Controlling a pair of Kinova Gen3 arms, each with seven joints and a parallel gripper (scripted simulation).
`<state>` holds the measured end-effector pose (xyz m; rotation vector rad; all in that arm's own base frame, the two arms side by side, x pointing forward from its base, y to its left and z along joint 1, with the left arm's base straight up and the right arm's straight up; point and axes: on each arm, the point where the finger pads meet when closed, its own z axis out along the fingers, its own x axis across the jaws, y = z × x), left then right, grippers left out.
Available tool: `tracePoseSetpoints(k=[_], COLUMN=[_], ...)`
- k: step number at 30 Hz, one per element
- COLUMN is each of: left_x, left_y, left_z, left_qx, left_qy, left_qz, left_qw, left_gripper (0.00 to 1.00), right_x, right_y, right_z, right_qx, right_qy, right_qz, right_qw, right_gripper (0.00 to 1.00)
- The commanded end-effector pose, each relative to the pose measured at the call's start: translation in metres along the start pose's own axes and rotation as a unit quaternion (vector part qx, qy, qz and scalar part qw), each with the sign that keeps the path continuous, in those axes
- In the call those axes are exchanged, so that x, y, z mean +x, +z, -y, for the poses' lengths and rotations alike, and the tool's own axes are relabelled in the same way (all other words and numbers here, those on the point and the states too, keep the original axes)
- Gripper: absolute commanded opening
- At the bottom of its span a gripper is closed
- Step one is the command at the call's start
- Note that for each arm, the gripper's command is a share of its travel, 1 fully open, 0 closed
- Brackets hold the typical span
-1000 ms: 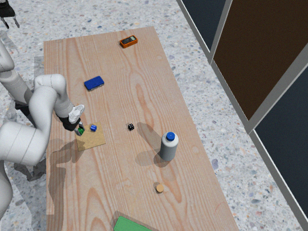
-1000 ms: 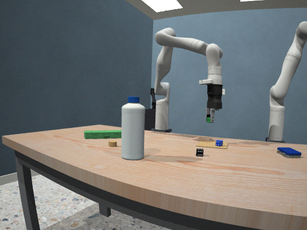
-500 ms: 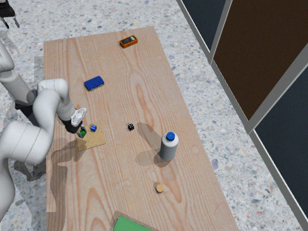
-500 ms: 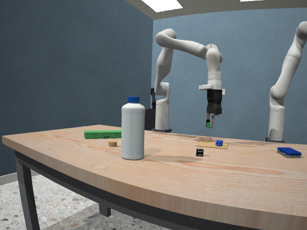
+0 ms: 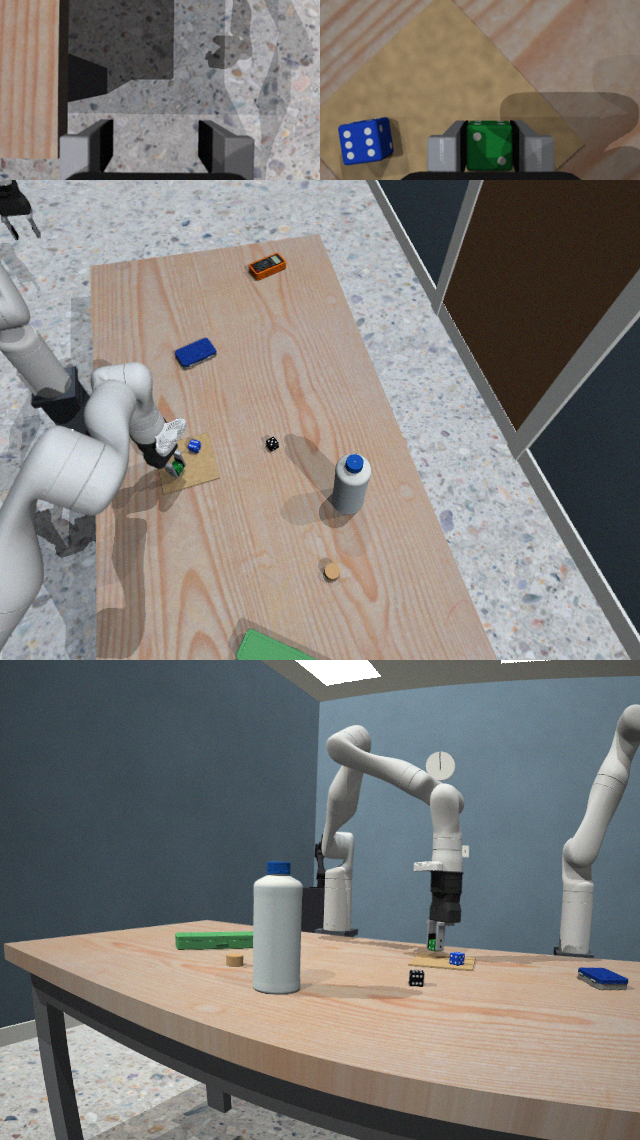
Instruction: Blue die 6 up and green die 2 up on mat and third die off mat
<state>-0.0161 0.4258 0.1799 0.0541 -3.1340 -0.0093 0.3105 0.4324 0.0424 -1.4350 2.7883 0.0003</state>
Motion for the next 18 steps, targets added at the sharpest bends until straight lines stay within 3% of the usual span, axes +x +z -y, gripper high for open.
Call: tracePoseSetpoints(k=[1,18], left_x=[-0.0023,-0.0023], left_y=[-0.0005,-0.0005], left_z=[0.0011,0.0011], left_qx=[0.003,0.003], left_qy=[0.001,0.001], left_qz=[0.003,0.003], left_qw=[1.0,1.0], left_gripper=[1.0,1.0], right_x=[0.0017,0.0017], right_y=[0.0122,0.0144], right_z=[-0.0038,-0.0038], right_qx=[-0.001,-0.001], right_qy=[-0.001,-0.001], right_qz=[-0.003,-0.003], right_qw=[1.0,1.0], right_gripper=[0.49,0.49])
